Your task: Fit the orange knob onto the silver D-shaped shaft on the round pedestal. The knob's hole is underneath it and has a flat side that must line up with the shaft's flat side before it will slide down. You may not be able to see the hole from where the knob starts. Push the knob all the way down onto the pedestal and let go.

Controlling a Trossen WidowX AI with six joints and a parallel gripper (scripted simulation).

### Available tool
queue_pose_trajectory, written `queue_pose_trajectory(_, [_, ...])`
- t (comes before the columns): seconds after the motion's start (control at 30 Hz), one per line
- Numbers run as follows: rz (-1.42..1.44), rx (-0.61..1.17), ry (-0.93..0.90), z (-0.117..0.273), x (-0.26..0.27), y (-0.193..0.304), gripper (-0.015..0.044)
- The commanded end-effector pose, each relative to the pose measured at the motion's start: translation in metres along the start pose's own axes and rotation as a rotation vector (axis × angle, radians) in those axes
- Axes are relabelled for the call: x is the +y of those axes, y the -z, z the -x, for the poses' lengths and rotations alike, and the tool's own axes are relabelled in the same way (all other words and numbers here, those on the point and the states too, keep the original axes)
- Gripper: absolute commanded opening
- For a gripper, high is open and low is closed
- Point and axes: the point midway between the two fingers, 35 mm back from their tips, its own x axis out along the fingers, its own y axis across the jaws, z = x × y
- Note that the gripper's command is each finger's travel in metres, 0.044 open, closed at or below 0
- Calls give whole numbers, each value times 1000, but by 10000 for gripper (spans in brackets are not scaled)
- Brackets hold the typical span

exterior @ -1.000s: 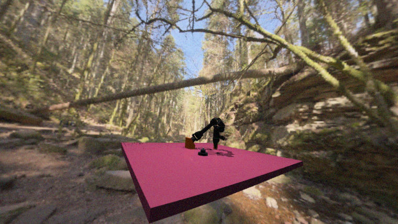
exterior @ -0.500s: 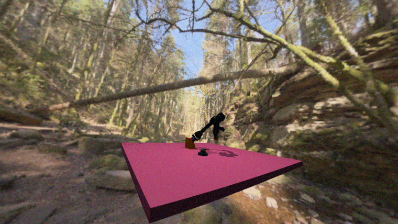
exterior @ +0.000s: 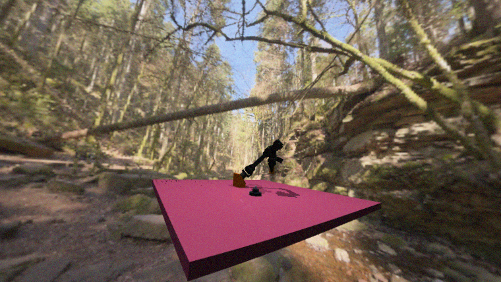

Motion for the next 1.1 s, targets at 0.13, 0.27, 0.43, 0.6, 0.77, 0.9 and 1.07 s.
queue_pose_trajectory(0.13, [-4, 1, 148, 15, 3, 3, 0])
queue_pose_trajectory(0.27, [-5, 2, 223, 23, 6, 4, 0])
queue_pose_trajectory(0.43, [-5, 4, 324, 33, 9, 6, 0])
queue_pose_trajectory(0.6, [-5, 6, 429, 43, 12, 7, 0])
queue_pose_trajectory(0.77, [-6, 7, 536, 54, 15, 9, 0])
queue_pose_trajectory(0.9, [-6, 9, 621, 62, 17, 10, 0])
queue_pose_trajectory(1.07, [-7, 9, 740, 74, 21, 12, 0])
